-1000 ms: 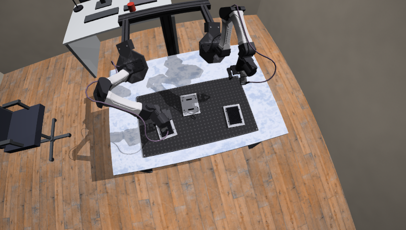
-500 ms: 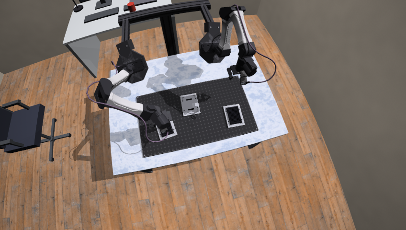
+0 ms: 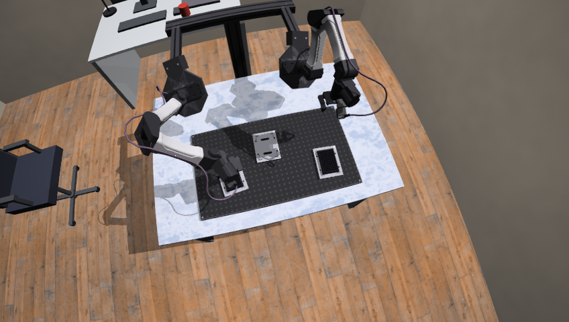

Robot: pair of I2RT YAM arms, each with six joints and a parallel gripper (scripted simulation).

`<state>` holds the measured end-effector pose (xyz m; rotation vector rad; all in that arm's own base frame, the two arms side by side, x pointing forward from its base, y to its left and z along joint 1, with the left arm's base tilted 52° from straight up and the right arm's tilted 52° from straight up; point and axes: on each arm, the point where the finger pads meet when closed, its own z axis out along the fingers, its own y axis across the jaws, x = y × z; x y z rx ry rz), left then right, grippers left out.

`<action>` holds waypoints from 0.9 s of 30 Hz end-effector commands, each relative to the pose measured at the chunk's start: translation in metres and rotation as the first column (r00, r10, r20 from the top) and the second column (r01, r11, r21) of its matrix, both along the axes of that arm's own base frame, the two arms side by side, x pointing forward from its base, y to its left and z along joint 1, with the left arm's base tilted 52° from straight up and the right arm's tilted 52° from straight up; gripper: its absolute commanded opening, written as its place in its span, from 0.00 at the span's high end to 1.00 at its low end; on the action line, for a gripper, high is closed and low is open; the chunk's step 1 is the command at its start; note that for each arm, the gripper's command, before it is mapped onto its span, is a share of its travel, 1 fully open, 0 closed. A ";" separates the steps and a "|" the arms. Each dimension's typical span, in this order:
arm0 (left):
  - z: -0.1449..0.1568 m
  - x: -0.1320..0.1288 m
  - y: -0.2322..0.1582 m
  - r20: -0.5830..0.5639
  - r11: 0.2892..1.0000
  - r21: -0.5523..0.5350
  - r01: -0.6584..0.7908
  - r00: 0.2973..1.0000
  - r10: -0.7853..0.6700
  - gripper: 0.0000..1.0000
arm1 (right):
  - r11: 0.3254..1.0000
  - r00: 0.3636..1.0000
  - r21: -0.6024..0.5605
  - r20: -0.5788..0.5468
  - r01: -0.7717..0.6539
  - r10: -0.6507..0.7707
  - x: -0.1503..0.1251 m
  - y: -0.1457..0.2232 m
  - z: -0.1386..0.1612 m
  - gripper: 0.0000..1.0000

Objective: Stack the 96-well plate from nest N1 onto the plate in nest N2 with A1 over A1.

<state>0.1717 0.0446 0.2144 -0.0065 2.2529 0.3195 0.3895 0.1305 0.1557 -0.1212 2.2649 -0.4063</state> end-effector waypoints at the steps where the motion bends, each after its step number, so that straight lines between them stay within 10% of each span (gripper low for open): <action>1: 0.003 0.000 0.001 0.007 1.000 0.001 -0.009 1.000 0.009 0.00 | 1.000 1.000 0.000 -0.009 -0.005 0.005 0.010 -0.001 -0.013 0.00; 27: 0.003 0.000 0.001 0.007 1.000 0.001 -0.009 1.000 0.009 0.00 | 1.000 1.000 0.008 0.005 -0.005 0.005 0.040 -0.008 -0.030 0.00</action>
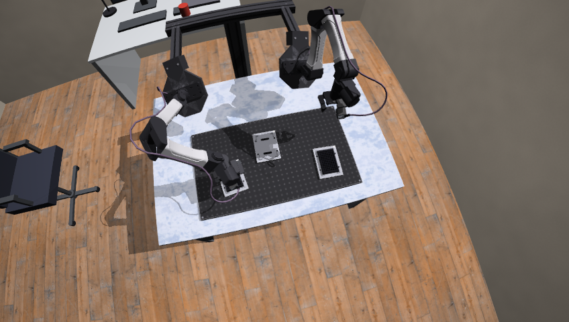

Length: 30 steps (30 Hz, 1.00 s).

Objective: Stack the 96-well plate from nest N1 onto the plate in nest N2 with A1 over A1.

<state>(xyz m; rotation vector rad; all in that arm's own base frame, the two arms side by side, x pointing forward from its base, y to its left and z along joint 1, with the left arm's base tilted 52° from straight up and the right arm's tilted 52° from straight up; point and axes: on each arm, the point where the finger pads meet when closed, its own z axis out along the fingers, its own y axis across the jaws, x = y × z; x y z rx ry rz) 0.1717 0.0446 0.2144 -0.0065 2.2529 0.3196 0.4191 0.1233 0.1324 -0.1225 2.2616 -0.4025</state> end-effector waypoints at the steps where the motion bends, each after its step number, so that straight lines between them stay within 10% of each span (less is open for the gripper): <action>1: 0.003 0.000 0.001 0.007 1.000 0.001 -0.009 1.000 0.009 0.00 | 1.000 1.000 0.007 0.003 -0.003 0.003 0.012 -0.001 -0.007 0.00; 30: 0.003 0.000 0.001 0.007 1.000 0.001 -0.009 1.000 0.009 0.00 | 1.000 1.000 0.002 -0.008 -0.005 0.005 0.016 -0.007 -0.018 0.00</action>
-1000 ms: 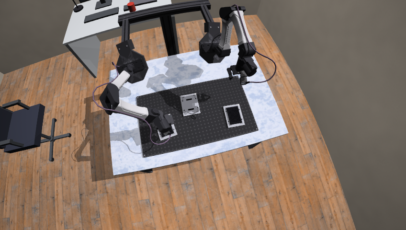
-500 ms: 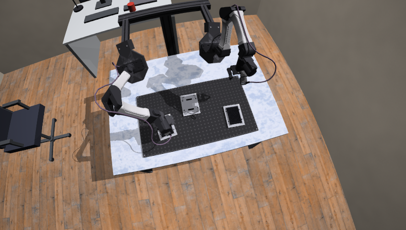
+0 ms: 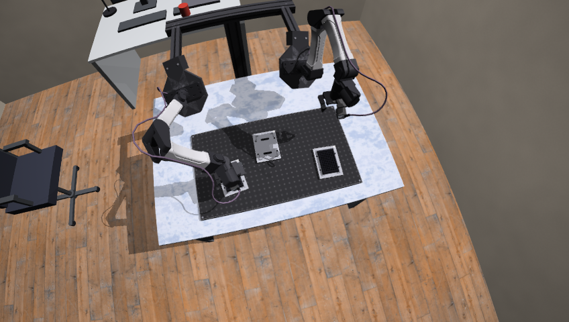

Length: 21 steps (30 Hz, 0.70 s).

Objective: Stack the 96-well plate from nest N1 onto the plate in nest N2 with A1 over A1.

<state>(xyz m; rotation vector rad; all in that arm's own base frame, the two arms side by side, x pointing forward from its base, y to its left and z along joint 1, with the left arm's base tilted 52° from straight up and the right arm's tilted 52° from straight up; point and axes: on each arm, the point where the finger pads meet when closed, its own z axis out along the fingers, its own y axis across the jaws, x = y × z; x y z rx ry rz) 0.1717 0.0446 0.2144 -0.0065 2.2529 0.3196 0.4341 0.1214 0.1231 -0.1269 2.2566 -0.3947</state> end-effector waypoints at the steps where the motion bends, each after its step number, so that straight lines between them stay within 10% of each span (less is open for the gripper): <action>1: 0.003 0.000 0.001 0.007 1.000 0.001 -0.009 1.000 0.009 0.00 | 1.000 1.000 0.000 -0.010 0.003 -0.003 0.001 -0.005 -0.008 0.00; 21: 0.003 0.000 0.001 0.007 1.000 0.001 -0.009 1.000 0.009 0.00 | 1.000 1.000 0.004 0.005 -0.004 0.004 -0.001 -0.001 0.000 0.00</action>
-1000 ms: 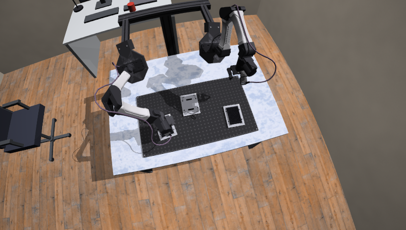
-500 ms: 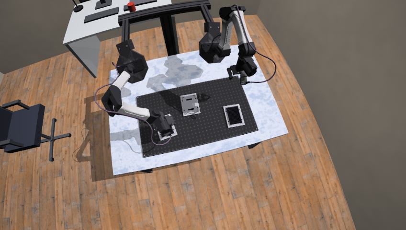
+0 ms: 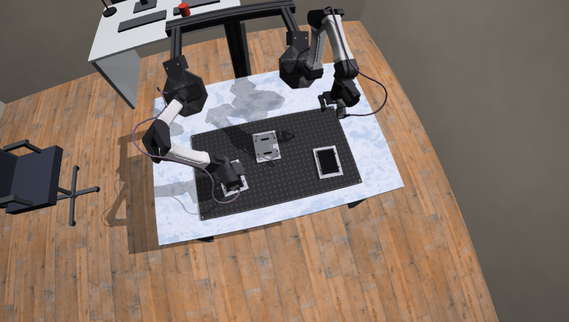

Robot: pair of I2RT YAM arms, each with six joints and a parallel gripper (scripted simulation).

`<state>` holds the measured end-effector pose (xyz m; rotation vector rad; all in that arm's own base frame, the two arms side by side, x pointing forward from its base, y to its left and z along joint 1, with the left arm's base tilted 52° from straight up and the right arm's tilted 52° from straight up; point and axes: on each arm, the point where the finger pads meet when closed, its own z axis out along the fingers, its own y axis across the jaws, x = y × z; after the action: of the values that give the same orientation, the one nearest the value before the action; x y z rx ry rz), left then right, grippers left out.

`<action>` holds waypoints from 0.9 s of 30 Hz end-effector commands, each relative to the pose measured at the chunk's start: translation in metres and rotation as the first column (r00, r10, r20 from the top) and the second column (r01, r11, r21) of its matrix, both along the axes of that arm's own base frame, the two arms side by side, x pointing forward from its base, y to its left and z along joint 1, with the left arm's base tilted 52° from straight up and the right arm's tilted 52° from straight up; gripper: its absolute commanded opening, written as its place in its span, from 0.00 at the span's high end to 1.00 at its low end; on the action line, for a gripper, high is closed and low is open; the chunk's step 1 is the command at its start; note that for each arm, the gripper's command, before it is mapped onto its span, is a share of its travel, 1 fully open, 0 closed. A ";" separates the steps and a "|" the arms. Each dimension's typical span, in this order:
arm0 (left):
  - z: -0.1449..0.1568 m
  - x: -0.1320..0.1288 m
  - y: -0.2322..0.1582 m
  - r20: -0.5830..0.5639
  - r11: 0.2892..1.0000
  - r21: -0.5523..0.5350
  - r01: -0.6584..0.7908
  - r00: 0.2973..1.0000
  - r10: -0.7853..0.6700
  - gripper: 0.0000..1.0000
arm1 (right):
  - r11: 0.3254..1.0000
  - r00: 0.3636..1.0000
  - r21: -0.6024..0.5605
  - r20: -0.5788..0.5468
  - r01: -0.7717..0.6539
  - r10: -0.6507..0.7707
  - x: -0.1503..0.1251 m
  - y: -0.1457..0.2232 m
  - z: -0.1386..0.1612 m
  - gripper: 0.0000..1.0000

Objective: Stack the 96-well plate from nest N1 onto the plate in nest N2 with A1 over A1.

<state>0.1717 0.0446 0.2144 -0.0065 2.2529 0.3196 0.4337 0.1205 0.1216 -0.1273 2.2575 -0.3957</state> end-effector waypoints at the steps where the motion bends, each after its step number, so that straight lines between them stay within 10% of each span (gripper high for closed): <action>1: 0.003 0.000 0.001 0.007 1.000 0.001 -0.009 1.000 0.009 0.00 | 1.000 1.000 0.016 0.025 0.004 -0.004 0.001 -0.007 0.009 0.00; 27: 0.003 0.000 0.001 0.007 1.000 0.001 -0.009 1.000 0.009 0.00 | 1.000 1.000 0.004 0.006 -0.004 0.004 -0.001 -0.001 0.002 0.00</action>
<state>0.1717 0.0446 0.2144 -0.0065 2.2529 0.3196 0.4336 0.1192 0.1212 -0.1274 2.2576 -0.3965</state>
